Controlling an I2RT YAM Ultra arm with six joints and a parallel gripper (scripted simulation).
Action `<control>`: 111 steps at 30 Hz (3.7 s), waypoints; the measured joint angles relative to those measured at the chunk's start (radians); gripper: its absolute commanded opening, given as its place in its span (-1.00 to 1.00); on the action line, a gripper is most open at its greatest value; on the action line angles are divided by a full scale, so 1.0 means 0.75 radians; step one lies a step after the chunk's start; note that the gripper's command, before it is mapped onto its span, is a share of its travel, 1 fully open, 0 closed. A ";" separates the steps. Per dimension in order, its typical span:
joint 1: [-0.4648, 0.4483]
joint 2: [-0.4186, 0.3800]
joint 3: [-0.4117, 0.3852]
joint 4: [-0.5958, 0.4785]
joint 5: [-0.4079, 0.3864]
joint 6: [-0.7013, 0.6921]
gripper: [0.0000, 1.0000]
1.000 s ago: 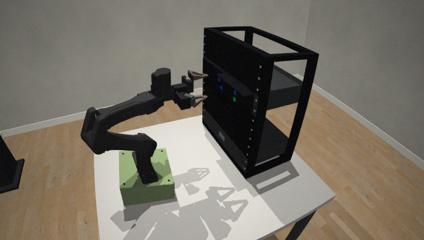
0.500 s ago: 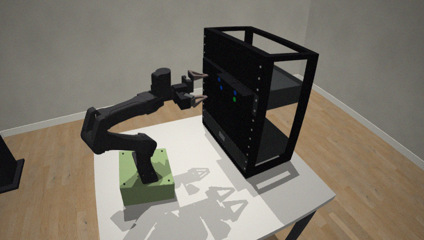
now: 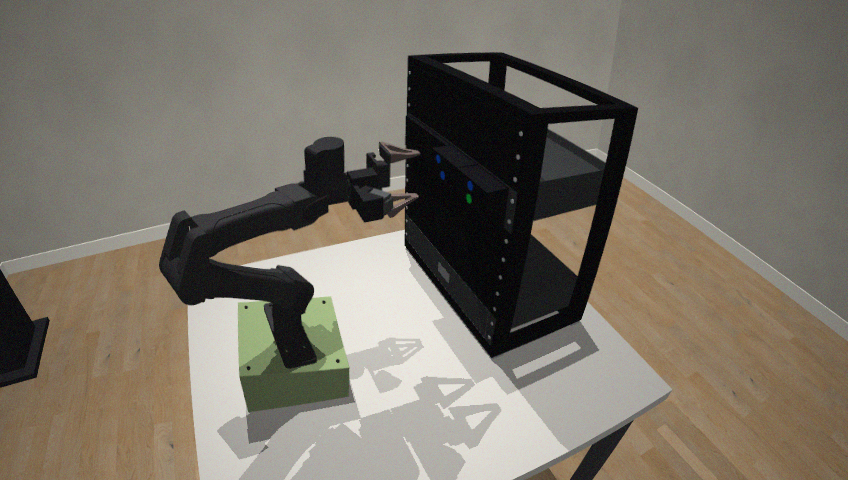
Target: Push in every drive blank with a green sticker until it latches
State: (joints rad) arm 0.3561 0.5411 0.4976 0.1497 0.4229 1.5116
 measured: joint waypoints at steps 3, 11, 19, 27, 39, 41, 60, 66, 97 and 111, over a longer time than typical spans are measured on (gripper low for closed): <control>-0.043 -0.013 0.001 -0.006 -0.031 0.005 1.00; -0.224 -0.033 0.000 -0.031 -0.184 0.024 1.00; -0.504 -0.039 0.000 -0.051 -0.421 0.053 1.00; -0.755 -0.012 0.014 -0.043 -0.672 0.080 1.00; -1.110 0.084 0.025 0.033 -1.052 0.121 1.00; -1.155 0.102 0.025 0.051 -1.102 0.127 1.00; -1.307 0.185 0.043 0.149 -1.323 0.153 1.00; -1.307 0.185 0.043 0.150 -1.329 0.153 1.00; -1.307 0.185 0.043 0.150 -1.329 0.153 1.00; -1.307 0.185 0.043 0.150 -1.329 0.153 1.00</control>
State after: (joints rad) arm -0.6239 0.6796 0.5301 0.2619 -0.5739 1.6264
